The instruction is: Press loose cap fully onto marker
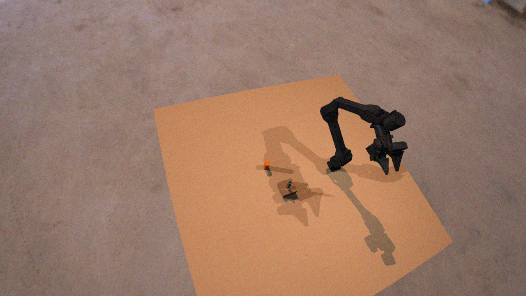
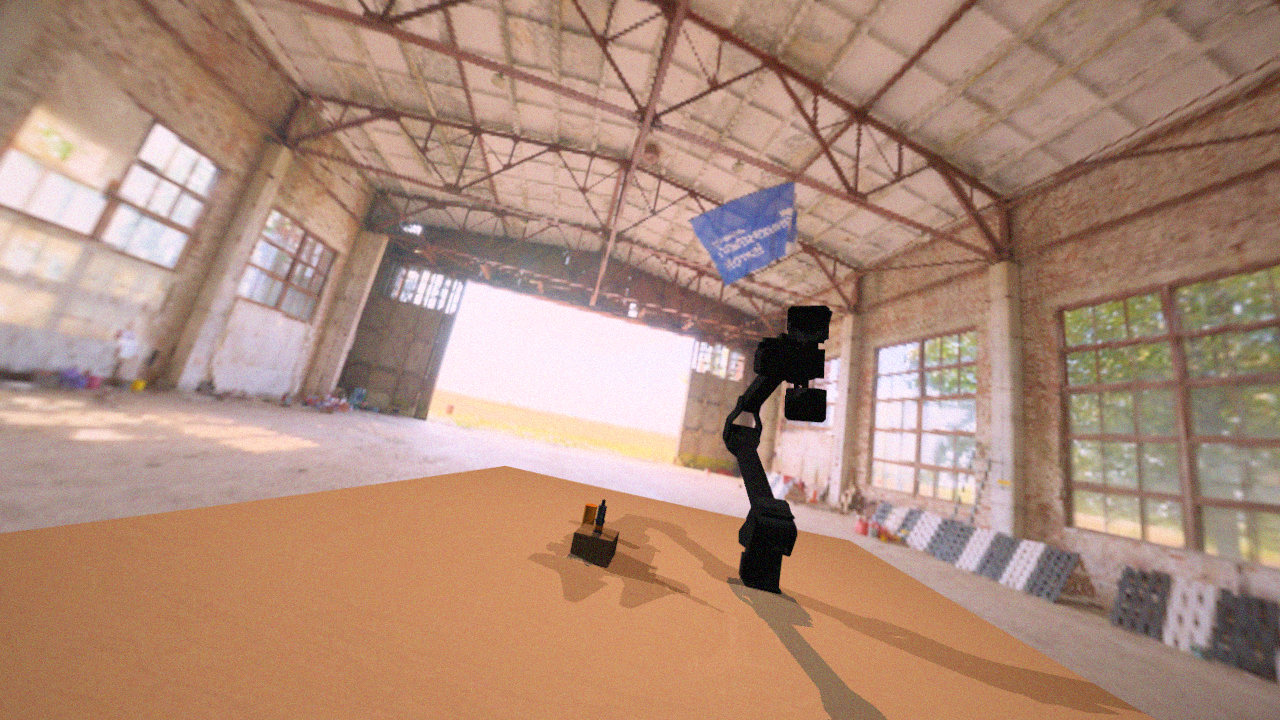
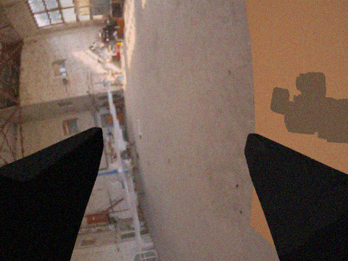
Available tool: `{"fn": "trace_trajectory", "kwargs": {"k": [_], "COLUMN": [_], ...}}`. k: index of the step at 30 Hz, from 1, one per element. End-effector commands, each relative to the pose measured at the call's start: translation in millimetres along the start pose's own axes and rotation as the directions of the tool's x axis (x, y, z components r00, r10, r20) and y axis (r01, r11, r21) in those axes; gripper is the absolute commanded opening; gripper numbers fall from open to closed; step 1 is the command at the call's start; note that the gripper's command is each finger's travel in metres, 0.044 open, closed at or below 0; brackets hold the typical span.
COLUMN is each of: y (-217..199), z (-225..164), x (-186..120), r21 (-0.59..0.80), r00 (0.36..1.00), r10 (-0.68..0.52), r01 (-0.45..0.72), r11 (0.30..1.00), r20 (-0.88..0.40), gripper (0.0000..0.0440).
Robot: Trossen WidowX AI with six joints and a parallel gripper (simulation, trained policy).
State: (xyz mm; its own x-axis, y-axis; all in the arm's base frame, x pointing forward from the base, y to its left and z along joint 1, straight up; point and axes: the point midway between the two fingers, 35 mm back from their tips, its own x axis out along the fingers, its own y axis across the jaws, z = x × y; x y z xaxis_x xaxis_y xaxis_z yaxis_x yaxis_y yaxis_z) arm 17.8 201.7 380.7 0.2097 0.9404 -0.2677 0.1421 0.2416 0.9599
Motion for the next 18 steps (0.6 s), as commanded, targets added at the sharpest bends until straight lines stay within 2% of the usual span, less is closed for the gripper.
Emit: {"fn": "trace_trajectory", "kwargs": {"k": [1, 18], "y": [-2.6, -12.2], "z": [2.9, 22.7], "x": [3.6, 17.8], "r21": [0.011, 0.060], "r00": [0.999, 0.982], "r10": [-0.029, -0.150], "r01": [0.029, 0.144], "r11": [1.000, 0.988], "r20": [0.017, 0.112], "gripper": [0.0326, 0.0328]}}
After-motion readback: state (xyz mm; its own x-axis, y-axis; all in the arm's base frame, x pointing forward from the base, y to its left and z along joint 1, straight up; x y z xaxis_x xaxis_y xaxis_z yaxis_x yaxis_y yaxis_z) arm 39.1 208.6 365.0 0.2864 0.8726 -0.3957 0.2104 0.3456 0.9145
